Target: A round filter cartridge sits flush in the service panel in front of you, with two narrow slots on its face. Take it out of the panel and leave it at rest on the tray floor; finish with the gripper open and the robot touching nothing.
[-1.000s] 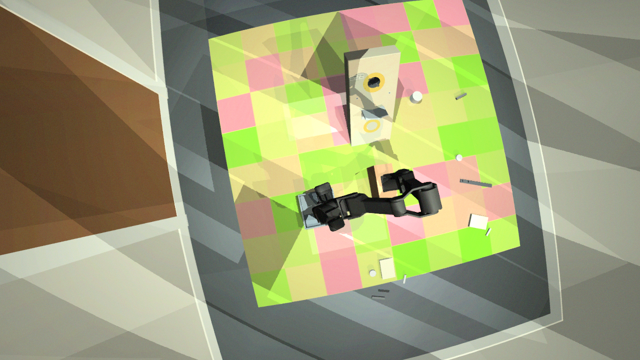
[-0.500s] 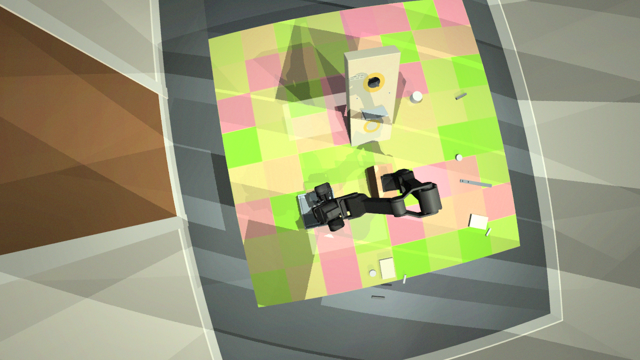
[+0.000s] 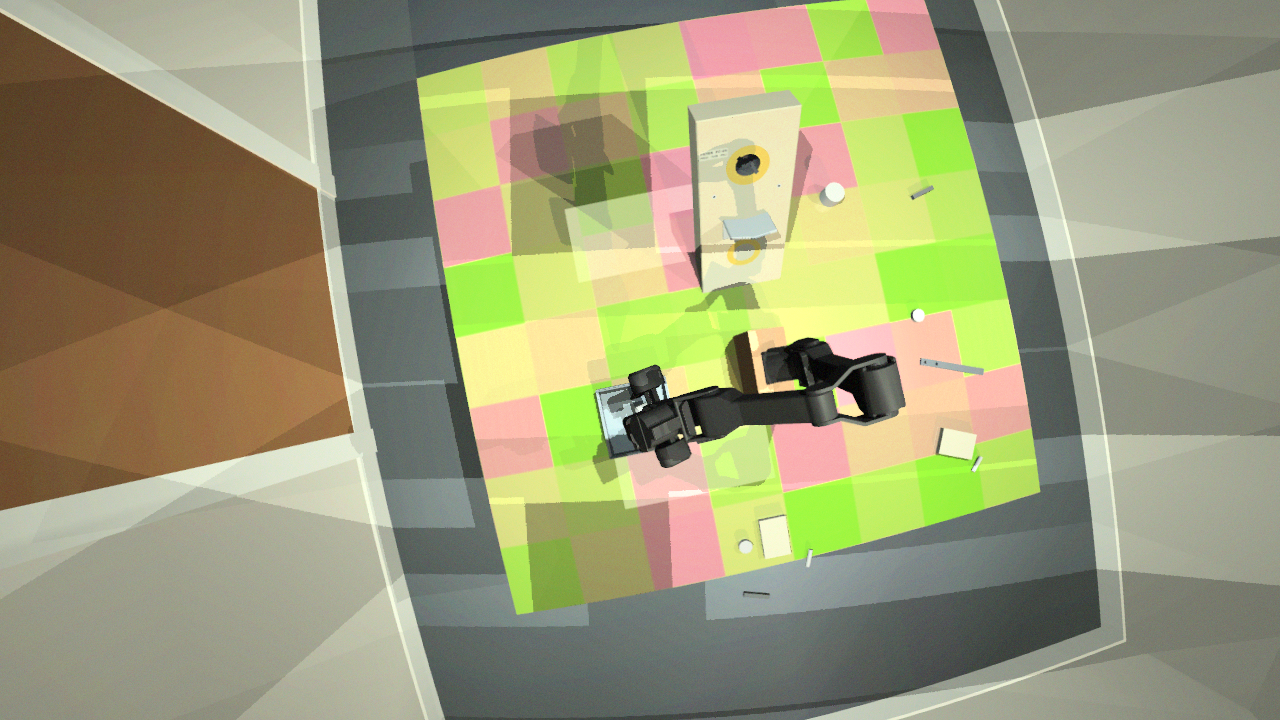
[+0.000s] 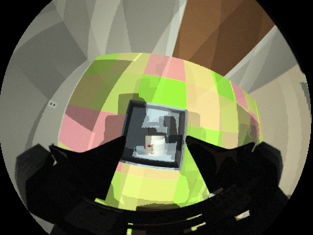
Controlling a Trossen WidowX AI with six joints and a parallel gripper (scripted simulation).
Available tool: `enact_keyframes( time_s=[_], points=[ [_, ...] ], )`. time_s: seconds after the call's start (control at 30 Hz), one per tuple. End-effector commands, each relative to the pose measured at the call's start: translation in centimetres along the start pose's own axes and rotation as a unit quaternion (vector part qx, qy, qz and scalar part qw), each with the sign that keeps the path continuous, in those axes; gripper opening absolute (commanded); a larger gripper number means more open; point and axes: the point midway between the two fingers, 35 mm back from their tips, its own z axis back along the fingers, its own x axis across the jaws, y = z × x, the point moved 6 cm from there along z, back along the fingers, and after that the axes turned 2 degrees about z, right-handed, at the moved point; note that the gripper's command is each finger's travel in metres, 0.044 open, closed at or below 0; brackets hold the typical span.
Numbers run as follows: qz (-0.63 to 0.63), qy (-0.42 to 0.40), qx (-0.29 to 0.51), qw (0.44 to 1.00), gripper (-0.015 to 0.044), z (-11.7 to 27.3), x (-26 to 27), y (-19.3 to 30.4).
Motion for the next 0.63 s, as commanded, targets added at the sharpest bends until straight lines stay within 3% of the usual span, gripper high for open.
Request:
enact_keyframes(
  time_s=[0.0,0.6],
  points=[
    [0.004,0.002,-0.006,1.000,0.0440,2.4,-0.1,-1.3],
    [0.001,0.000,-0.014,1.000,0.0440,1.3,0.0,-1.1]
  ],
)
